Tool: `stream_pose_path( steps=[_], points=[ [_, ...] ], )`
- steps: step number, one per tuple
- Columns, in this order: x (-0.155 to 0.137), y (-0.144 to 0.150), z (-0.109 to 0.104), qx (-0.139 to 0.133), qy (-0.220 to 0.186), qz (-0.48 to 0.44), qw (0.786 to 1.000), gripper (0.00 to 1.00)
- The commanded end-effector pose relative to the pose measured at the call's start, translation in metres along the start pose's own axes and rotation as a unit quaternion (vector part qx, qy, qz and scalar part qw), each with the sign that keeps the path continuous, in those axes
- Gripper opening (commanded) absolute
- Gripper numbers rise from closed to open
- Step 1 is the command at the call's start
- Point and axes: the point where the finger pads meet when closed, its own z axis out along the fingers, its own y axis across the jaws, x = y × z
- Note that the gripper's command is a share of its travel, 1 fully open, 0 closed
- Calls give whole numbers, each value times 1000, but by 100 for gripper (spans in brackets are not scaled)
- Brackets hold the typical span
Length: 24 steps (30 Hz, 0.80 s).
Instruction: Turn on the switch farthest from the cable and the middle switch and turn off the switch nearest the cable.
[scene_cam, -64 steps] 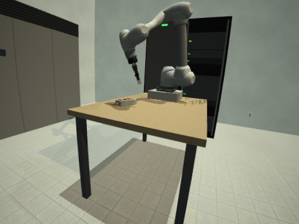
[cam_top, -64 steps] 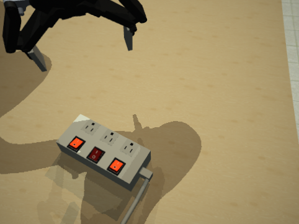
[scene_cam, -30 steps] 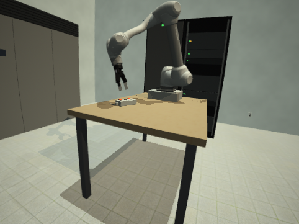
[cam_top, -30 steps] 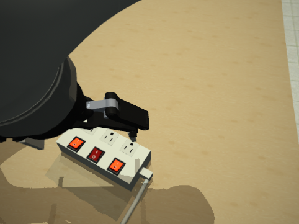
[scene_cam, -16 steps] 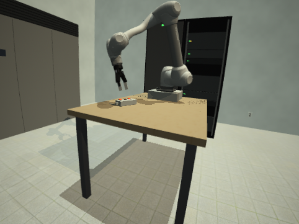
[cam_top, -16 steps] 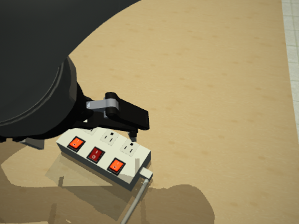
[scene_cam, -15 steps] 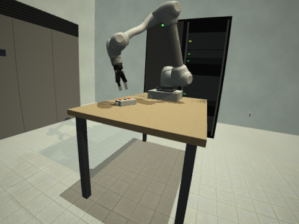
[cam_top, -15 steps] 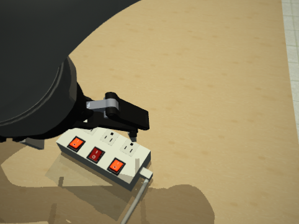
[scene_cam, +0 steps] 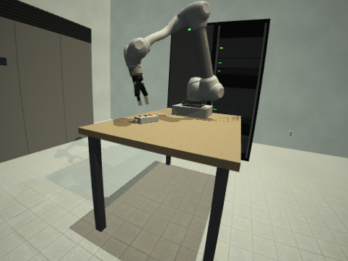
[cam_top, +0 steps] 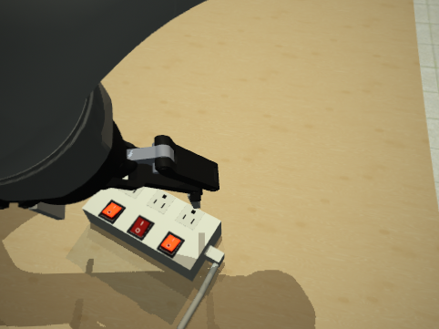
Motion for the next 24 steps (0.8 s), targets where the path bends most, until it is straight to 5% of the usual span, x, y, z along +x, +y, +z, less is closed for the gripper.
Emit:
stream_pose_path(
  steps=[1, 14, 18, 22, 24],
  points=[
    [0, 0, 0, 0, 0, 0, 1000, 100],
    [0, 0, 0, 0, -1, 1, 1000, 100],
    [2, 0, -6, 7, -26, 21, 999, 100],
    [8, 2, -31, 10, -109, 87, 990, 100],
    [8, 2, -31, 10, -109, 87, 990, 100]
  ],
)
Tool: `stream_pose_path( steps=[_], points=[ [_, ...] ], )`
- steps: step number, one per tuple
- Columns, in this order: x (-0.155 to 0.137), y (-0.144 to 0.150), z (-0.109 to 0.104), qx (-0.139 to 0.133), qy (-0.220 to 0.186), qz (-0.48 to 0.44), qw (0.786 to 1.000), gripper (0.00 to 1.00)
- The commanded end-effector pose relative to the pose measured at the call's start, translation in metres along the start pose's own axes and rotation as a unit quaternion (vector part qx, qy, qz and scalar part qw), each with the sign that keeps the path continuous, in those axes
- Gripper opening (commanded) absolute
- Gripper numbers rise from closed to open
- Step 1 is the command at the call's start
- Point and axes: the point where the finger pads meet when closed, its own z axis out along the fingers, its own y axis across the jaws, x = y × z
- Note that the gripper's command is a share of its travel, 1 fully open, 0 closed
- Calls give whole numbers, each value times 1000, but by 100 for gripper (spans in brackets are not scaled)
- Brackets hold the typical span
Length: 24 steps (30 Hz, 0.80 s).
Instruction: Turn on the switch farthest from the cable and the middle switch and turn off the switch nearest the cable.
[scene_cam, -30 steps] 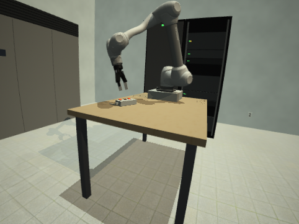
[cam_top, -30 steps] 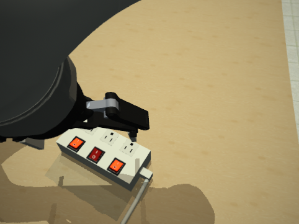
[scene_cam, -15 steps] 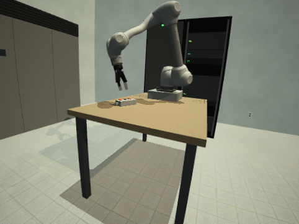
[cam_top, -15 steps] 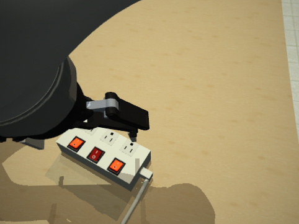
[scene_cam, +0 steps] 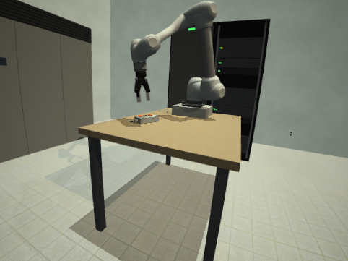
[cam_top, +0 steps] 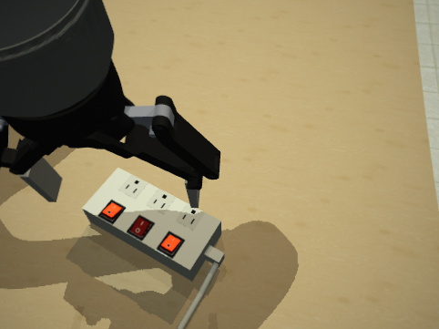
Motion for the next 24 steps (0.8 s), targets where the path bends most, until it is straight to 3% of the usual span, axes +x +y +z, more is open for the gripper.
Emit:
stream_pose_path(
  steps=[1, 5, 24],
  points=[
    [2, 2, -16, 1, -56, 43, 997, 100],
    [3, 4, -26, -7, -81, 63, 995, 100],
    [3, 4, -25, -6, -81, 50, 995, 100]
  ],
)
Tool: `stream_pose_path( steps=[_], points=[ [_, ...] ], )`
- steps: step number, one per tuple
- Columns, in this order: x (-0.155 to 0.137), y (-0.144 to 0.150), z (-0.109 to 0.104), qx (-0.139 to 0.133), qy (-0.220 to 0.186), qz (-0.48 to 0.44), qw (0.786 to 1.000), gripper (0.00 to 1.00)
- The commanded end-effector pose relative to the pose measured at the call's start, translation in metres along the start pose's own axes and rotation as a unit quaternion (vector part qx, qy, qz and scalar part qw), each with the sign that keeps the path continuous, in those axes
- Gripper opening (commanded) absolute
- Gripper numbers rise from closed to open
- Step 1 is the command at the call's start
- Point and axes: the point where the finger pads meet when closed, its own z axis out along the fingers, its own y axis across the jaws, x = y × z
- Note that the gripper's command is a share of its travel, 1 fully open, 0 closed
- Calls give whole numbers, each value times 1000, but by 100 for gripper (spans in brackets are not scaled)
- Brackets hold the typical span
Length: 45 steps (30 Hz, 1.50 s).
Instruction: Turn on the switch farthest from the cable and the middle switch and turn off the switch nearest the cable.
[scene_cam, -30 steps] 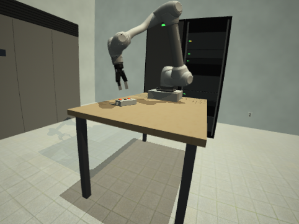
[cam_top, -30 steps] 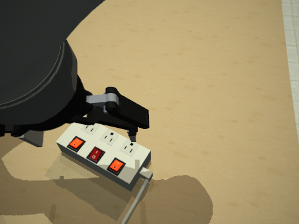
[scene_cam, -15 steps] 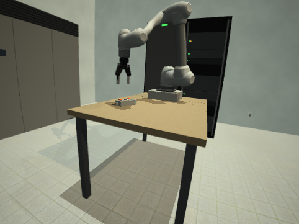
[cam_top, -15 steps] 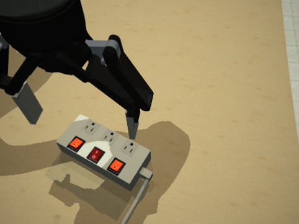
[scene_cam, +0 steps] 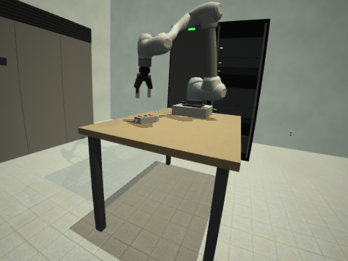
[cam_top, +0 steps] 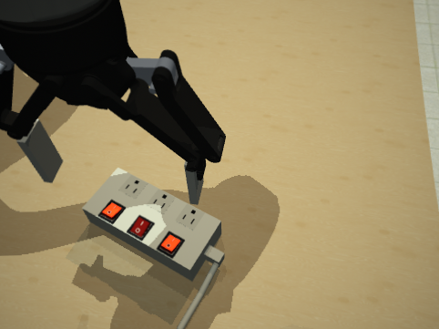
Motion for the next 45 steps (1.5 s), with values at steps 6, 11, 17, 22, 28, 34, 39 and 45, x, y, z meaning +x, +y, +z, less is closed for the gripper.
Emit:
stream_pose_path(
  steps=[6, 11, 17, 22, 28, 34, 39, 45],
  points=[
    [3, -1, 9, 1, 0, -112, 994, 100],
    [11, -3, 30, 3, -1, -280, 960, 100],
    [19, -6, 48, 8, -4, -441, 897, 100],
    [19, -7, 50, 4, 1, -560, 828, 100],
    [19, -7, 50, 3, 3, -574, 819, 0],
    [19, -7, 50, 3, 3, -574, 819, 0],
    [19, -7, 50, 3, 3, -574, 819, 0],
    [19, -7, 50, 3, 3, -574, 819, 0]
  ],
)
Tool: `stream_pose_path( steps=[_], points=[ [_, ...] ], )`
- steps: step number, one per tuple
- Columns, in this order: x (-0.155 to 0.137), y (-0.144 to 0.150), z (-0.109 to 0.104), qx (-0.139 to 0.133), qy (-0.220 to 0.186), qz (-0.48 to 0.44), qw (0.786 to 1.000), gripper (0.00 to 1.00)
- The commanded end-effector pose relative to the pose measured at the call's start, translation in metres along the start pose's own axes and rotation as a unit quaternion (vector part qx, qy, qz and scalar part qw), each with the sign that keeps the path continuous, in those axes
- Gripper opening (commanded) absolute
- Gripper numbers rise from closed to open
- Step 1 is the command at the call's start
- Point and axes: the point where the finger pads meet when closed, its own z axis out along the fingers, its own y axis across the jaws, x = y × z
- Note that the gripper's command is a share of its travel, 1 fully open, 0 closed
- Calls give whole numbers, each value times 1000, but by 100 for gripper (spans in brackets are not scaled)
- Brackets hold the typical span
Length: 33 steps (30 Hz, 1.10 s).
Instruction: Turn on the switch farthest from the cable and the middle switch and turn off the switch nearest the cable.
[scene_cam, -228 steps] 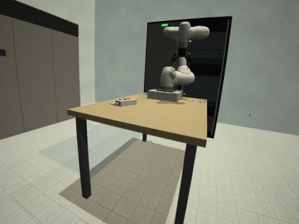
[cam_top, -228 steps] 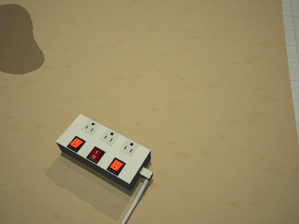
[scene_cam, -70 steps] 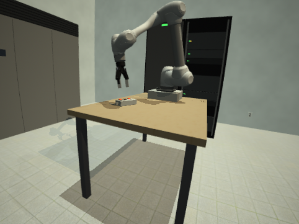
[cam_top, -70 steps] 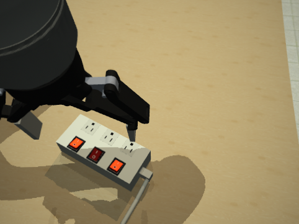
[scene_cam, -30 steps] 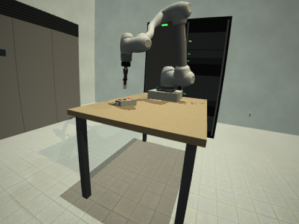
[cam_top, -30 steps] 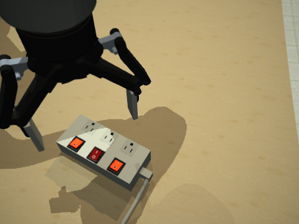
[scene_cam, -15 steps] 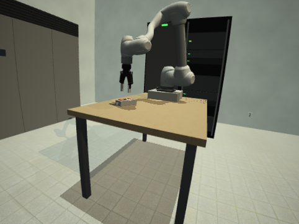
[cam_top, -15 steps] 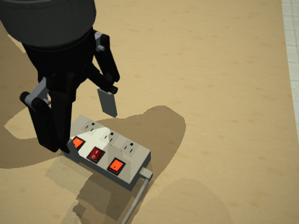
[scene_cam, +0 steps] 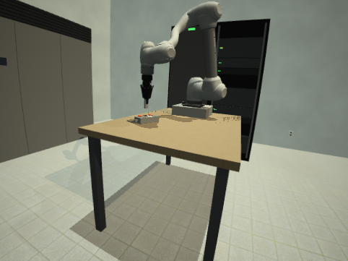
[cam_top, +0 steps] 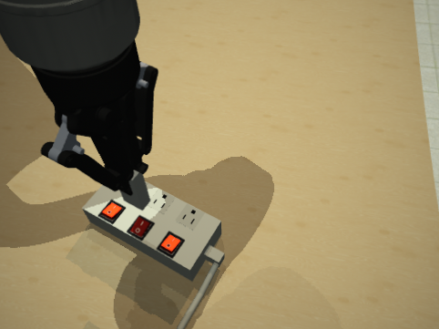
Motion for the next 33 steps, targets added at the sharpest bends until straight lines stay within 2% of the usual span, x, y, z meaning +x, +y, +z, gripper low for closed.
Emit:
stream_pose_path(
  steps=[1, 33],
  points=[
    [0, 0, 0, 0, 0, 0, 1000, 0],
    [0, 0, 8, 0, 0, -2, 1000, 0]
  ],
)
